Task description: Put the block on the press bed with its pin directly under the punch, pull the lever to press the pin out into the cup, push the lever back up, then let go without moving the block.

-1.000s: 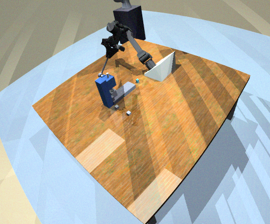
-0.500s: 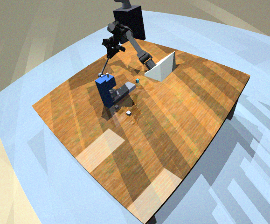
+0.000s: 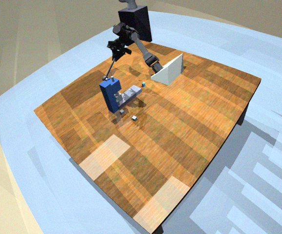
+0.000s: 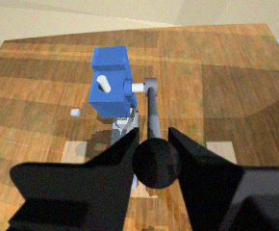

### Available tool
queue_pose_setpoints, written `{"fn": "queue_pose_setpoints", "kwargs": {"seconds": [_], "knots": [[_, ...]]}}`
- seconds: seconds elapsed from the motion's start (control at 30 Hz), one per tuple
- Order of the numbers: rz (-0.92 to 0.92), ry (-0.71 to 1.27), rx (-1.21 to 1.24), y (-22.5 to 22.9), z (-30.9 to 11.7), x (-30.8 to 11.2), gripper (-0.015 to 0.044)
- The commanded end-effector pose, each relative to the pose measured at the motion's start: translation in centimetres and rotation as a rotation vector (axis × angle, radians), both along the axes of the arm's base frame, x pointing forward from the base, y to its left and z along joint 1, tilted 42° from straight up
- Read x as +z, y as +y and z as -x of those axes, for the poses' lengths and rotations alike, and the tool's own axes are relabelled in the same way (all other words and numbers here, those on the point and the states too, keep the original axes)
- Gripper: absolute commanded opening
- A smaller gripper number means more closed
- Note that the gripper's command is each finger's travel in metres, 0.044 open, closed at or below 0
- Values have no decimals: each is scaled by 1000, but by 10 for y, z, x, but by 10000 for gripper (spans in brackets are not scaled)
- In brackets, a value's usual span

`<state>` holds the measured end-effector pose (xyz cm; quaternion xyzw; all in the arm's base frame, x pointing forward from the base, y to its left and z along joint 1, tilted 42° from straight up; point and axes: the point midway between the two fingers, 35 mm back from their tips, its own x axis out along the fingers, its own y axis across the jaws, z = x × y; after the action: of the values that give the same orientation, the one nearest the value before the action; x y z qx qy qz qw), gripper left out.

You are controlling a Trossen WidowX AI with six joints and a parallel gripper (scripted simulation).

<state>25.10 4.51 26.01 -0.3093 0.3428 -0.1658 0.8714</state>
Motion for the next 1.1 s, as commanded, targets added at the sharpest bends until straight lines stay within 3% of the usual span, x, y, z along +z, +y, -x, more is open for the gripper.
{"fn": "queue_pose_setpoints", "kwargs": {"seconds": [0.0,1.07], "knots": [[9,9,-4,-4,4,-4,0],[9,10,-4,-11,12,-13,0]]}}
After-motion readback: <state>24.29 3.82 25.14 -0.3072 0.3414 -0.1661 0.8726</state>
